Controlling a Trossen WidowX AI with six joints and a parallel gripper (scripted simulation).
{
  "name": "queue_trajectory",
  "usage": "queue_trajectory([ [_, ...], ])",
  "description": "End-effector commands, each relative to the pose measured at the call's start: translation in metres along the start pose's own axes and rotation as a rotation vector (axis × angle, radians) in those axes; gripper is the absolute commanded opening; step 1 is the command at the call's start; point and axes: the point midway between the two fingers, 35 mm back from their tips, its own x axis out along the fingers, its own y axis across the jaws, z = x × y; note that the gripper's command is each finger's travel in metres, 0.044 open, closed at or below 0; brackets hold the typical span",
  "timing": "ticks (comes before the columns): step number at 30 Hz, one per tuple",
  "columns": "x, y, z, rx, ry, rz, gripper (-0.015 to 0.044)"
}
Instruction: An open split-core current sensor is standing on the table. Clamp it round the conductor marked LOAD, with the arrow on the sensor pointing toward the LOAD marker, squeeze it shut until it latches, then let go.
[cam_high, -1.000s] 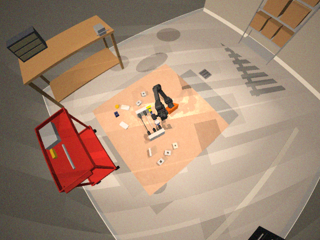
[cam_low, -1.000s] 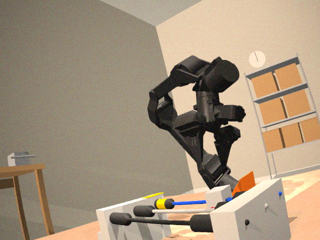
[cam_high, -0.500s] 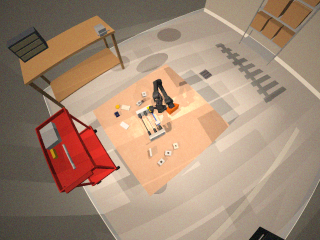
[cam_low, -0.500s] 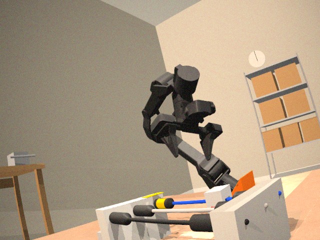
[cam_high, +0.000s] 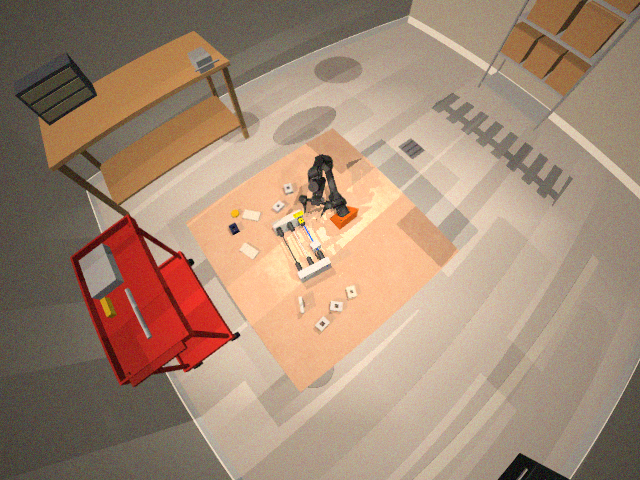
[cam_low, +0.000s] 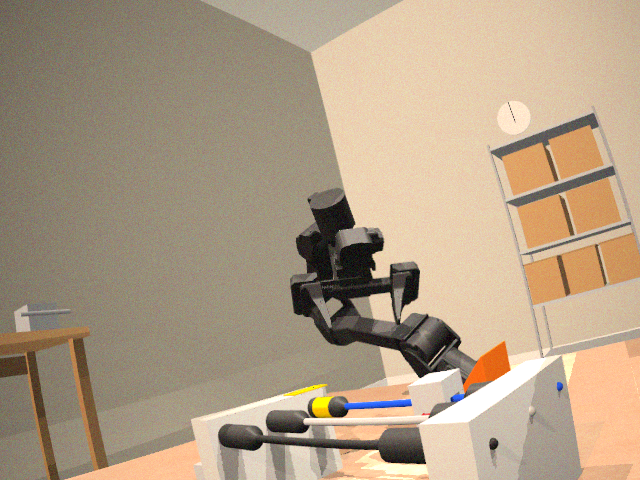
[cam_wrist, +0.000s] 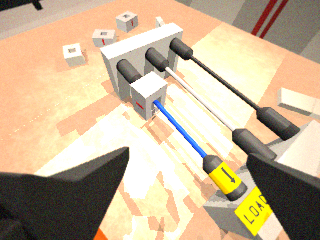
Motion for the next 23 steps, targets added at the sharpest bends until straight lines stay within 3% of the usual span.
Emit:
queue_trajectory([
  [1,-0.001,0.002,-0.01,0.07,-0.062,-0.006,0.044],
  [18,-0.001,0.0,-0.005,0.03,-0.027,-0.005,0.044],
  [22,0.003,0.0,0.009,-0.067,0.063,0.011,0.044],
  [23,0.0,0.0,-0.001,-0.005,0.009,0.003,0.044],
])
